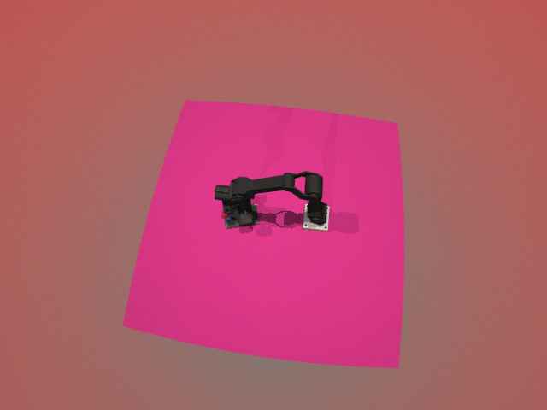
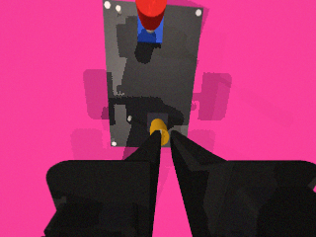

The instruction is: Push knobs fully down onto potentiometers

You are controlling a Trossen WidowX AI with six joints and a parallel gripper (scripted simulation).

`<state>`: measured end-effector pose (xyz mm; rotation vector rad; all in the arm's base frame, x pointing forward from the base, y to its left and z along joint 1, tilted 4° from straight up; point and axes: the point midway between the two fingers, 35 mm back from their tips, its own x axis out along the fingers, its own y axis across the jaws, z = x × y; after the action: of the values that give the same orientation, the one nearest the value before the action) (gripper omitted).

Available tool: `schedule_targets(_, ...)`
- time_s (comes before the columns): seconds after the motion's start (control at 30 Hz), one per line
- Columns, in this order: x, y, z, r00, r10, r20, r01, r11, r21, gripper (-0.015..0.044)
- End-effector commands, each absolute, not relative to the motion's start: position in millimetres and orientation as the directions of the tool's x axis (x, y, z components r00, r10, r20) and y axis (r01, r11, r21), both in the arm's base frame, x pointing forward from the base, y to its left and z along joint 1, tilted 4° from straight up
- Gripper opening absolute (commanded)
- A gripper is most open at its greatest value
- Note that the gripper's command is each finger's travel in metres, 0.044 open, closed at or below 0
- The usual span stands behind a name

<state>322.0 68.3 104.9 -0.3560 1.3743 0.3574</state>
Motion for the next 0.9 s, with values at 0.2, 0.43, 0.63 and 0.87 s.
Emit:
schedule_targets(0.2,333,74,115,0.170,0.046,-0.984,-0.167,0.986,0.017,0.0000)
schedule_targets(0.43,339,78,121,0.164,0.045,-0.985,0.070,0.996,0.057,0.0000)
schedule_targets(0.63,345,81,125,0.159,0.044,-0.986,0.272,0.959,0.087,0.0000)
schedule_targets(0.87,351,85,131,0.154,0.043,-0.987,0.491,0.863,0.114,0.0000)
